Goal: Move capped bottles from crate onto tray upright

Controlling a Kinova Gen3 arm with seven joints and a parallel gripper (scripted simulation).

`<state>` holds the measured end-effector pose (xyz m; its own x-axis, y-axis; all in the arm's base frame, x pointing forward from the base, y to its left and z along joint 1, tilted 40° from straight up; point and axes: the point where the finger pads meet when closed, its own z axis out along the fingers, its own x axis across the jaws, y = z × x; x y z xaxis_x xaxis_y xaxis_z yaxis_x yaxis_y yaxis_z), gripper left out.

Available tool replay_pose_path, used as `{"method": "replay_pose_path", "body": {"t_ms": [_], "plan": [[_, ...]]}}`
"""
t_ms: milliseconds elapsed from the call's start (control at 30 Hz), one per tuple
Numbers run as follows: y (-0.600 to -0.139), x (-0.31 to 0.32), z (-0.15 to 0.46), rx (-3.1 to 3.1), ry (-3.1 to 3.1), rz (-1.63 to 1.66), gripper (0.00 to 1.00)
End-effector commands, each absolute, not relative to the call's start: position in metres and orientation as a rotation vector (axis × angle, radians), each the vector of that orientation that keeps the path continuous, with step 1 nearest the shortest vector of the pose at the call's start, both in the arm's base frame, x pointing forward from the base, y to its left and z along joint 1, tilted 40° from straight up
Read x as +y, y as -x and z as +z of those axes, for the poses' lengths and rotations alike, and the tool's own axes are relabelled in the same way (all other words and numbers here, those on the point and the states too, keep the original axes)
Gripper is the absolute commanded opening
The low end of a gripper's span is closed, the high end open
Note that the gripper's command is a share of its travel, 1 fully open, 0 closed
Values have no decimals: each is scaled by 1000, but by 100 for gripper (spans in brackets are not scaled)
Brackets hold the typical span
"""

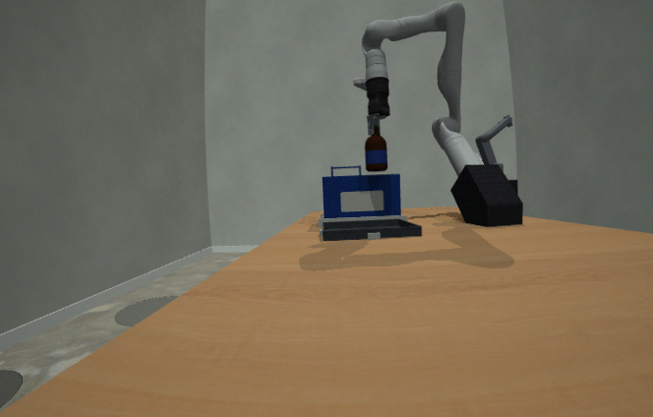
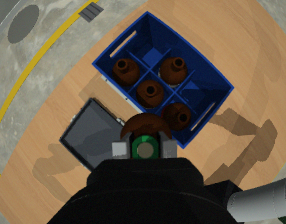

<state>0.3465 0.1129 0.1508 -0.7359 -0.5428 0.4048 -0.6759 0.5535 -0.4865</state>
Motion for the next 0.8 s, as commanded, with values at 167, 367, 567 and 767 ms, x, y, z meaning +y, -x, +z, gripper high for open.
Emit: {"method": "replay_pose_path", "body": {"t_ms": [167,367,567,767], "plan": [[-348,124,143,-2574,-1037,952,0],[-348,131,137,-2577,-1036,947,0],[-349,140,129,-2575,-1037,950,0],[-350,146,124,-2574,-1037,951,0]]}}
